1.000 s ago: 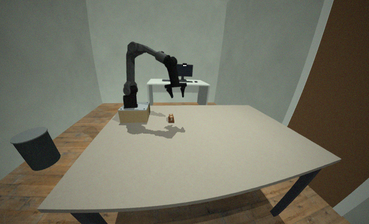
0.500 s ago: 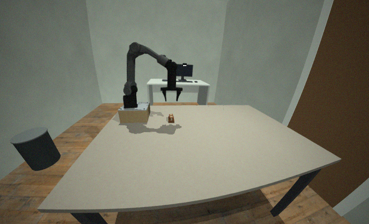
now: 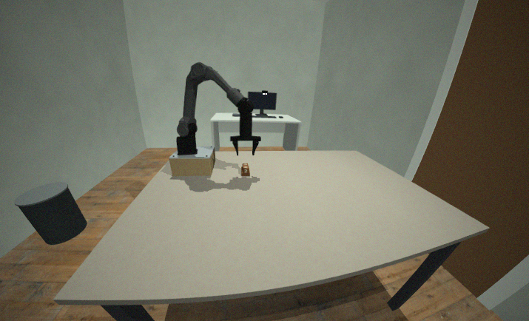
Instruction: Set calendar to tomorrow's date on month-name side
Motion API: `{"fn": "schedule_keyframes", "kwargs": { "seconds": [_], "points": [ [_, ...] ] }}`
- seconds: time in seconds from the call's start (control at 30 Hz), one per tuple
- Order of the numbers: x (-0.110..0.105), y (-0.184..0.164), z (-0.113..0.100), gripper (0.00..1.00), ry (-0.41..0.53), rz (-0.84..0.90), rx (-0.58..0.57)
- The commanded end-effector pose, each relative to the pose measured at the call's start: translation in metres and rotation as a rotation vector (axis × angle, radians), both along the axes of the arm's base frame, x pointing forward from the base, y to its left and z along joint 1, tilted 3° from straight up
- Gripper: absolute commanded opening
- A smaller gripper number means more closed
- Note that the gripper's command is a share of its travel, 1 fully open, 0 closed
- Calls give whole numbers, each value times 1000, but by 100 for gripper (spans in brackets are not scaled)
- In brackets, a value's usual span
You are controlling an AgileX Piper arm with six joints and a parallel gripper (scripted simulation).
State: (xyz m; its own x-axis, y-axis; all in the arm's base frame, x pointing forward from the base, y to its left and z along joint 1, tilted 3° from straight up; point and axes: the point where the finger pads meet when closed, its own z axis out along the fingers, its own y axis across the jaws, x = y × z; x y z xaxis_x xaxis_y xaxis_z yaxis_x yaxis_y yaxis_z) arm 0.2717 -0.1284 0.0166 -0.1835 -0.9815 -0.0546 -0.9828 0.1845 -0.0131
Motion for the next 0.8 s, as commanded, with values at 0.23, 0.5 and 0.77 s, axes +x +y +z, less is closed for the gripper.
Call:
{"fn": "schedule_keyframes", "kwargs": {
  "seconds": [0.23, 0.5, 0.77],
  "points": [
    [2, 0, -7, 61, -3, -1, -1],
    [2, 0, -7, 61, -3, -1, -1],
    [2, 0, -7, 61, -3, -1, -1]
  ]
}}
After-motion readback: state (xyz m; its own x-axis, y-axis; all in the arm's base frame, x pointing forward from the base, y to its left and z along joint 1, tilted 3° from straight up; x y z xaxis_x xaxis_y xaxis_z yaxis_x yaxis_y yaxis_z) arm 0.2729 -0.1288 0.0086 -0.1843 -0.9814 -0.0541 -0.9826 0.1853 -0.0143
